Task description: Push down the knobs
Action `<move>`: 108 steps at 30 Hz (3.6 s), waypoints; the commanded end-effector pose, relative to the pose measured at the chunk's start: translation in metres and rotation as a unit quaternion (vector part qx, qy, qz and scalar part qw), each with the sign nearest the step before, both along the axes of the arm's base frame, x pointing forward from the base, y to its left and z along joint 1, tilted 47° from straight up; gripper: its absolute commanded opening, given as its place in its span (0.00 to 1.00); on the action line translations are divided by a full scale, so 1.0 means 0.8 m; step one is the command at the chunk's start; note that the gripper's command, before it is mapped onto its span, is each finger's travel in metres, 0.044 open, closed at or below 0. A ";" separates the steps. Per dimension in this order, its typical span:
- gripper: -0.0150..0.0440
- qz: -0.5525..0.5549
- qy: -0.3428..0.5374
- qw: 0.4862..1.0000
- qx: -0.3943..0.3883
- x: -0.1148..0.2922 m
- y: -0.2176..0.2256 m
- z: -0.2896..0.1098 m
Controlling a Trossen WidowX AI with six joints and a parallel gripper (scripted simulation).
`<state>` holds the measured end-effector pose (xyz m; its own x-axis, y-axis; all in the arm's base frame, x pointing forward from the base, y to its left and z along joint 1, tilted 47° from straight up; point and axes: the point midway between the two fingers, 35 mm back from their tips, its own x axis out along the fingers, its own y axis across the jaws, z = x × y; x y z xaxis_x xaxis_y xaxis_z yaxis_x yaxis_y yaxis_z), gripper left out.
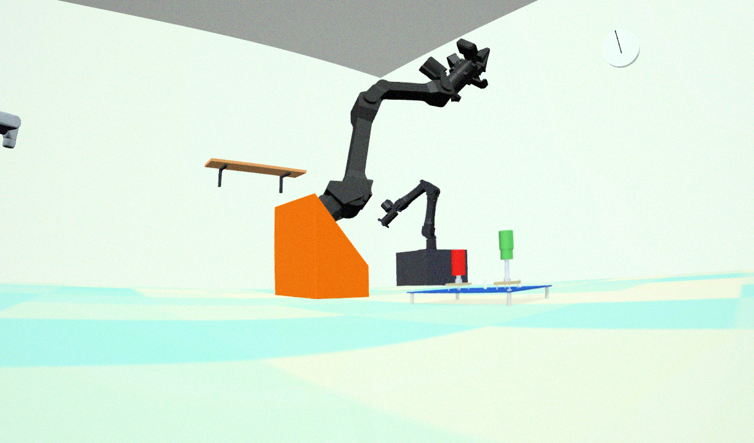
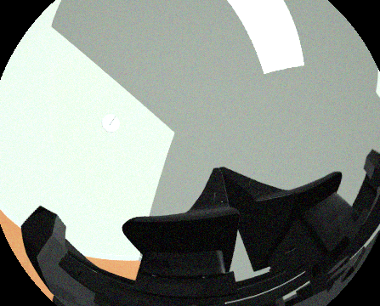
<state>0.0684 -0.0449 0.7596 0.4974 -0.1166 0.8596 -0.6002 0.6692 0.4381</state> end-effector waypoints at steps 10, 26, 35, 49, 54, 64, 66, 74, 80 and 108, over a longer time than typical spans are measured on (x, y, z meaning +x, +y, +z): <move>0.25 -0.041 -0.009 0.991 -0.127 0.022 0.112 -0.006; 0.25 -0.085 0.011 0.946 -0.314 0.103 0.258 -0.057; 0.25 -0.090 0.046 0.897 -0.430 0.174 0.332 -0.119; 0.25 -0.053 0.141 0.803 -0.577 0.297 0.397 -0.258; 0.25 -0.033 0.181 0.762 -0.621 0.339 0.405 -0.317; 0.25 0.025 0.269 0.676 -0.686 0.408 0.397 -0.441; 0.25 0.039 0.287 0.659 -0.694 0.419 0.391 -0.466; 0.25 0.101 0.363 0.591 -0.714 0.451 0.362 -0.565; 0.25 0.153 0.420 0.542 -0.712 0.463 0.332 -0.635; 0.25 0.421 0.647 0.360 -0.523 0.403 0.186 -0.873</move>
